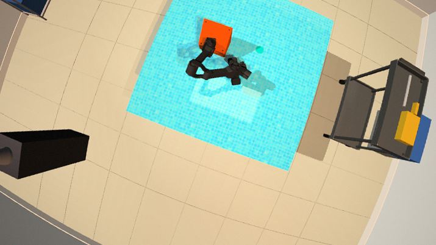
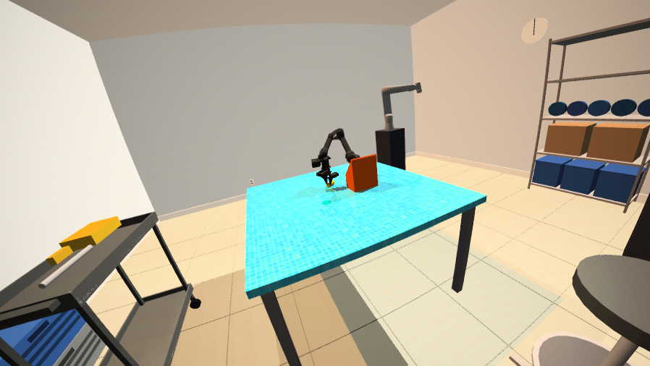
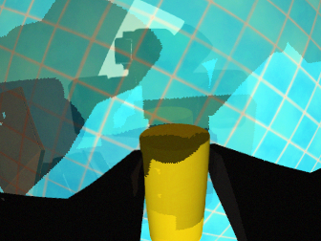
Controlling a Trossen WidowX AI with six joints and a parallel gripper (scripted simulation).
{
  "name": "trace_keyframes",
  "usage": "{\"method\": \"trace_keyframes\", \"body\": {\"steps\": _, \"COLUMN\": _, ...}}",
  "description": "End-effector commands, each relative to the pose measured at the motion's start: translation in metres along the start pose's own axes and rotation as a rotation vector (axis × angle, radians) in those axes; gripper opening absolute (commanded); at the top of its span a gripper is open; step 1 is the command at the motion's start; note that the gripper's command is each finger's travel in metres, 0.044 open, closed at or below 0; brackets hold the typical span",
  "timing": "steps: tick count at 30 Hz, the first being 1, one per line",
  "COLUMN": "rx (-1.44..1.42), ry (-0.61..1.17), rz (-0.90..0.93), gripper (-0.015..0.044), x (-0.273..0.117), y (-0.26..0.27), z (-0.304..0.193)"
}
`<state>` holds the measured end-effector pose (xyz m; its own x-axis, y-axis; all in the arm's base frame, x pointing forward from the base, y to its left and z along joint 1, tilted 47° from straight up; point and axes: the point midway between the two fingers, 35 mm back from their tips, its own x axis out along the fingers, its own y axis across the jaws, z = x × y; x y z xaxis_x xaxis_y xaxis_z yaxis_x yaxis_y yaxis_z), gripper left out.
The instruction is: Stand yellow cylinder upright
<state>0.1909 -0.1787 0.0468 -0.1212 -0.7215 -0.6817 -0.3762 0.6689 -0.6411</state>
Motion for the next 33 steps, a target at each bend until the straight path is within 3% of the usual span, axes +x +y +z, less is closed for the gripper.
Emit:
{"method": "trace_keyframes", "body": {"steps": 1, "rx": 0.002, "ry": -0.007, "rz": -0.002, "gripper": 0.0105, "x": -0.009, "y": -0.001, "z": 0.004}}
{"method": "trace_keyframes", "body": {"steps": 33, "rx": 0.001, "ry": -0.004, "rz": -0.004, "gripper": 0.0105, "x": -0.106, "y": 0.000, "z": 0.001}}
